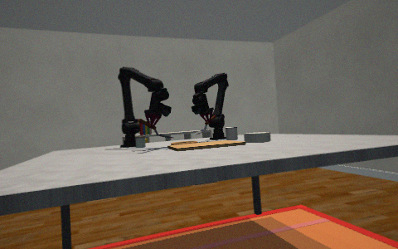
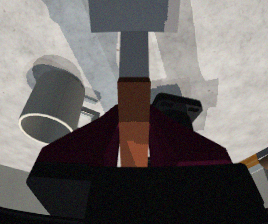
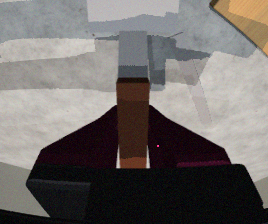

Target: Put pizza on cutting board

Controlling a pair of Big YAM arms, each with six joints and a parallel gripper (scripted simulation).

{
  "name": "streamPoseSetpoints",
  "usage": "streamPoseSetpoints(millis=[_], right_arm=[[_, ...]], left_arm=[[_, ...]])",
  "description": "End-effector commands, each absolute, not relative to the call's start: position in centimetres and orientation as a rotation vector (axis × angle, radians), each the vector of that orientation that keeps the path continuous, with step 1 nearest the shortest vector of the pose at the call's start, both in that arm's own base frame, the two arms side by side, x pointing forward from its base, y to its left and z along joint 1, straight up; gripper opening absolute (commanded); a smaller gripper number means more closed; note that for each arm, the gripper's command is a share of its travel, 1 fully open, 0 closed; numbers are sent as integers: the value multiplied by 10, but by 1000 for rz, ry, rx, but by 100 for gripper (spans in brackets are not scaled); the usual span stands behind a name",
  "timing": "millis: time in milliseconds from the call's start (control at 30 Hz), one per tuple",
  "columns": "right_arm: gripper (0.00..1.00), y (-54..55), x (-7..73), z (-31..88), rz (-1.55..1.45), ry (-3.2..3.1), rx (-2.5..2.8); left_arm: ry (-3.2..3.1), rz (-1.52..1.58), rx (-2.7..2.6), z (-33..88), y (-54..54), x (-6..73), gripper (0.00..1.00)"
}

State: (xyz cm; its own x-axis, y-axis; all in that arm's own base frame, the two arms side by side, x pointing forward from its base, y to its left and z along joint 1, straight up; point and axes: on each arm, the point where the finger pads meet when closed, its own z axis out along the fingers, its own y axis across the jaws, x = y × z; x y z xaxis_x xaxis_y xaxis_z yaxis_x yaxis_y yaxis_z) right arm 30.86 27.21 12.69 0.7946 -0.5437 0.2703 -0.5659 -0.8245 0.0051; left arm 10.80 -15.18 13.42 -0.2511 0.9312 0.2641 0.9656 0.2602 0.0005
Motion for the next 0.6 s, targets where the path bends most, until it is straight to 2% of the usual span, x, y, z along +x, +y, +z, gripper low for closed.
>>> streamPoseSetpoints(millis=[0,567], right_arm=[[6,274,316,117,399,-931,2888],[6,274,315,87,399,-927,2888]], left_arm=[[-2330,-229,-1789,132,-160,110,6],[-2328,-229,-1792,101,-161,109,6]])
